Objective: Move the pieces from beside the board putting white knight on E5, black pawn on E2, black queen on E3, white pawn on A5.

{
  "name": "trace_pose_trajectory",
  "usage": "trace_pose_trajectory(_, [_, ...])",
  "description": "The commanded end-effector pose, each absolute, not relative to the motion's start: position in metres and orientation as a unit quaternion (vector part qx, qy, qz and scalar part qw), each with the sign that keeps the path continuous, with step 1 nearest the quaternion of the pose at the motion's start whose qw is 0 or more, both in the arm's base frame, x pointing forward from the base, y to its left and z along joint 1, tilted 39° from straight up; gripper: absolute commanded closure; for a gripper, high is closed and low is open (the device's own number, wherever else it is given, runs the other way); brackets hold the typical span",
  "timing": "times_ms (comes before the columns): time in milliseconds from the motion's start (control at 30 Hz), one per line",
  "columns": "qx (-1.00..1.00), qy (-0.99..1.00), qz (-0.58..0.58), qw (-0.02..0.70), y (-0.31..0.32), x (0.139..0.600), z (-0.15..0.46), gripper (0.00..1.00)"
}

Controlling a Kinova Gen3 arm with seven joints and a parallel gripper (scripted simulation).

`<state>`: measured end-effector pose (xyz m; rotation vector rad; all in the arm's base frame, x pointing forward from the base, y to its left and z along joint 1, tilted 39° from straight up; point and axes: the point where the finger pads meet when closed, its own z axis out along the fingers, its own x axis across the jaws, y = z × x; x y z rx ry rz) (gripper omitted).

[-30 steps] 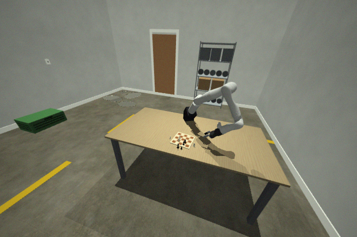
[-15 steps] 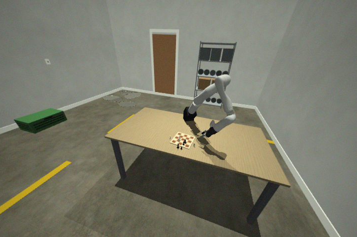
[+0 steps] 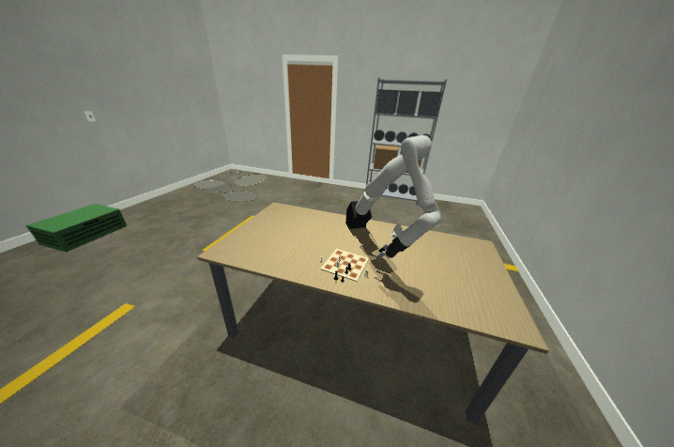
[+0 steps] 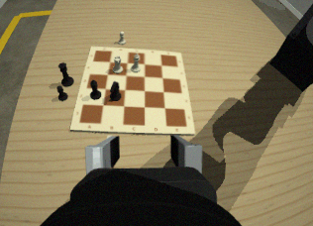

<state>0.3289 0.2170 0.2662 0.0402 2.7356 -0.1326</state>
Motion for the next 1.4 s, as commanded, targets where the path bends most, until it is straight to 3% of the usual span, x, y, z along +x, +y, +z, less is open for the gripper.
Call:
trace_pose_trajectory(0, [0.017,0.978,-0.044,0.201,0.215,0.33,0.269,0.0])
trace_pose_trajectory(1367, [0.003,0.98,0.039,0.195,0.199,0.339,0.271,0.0])
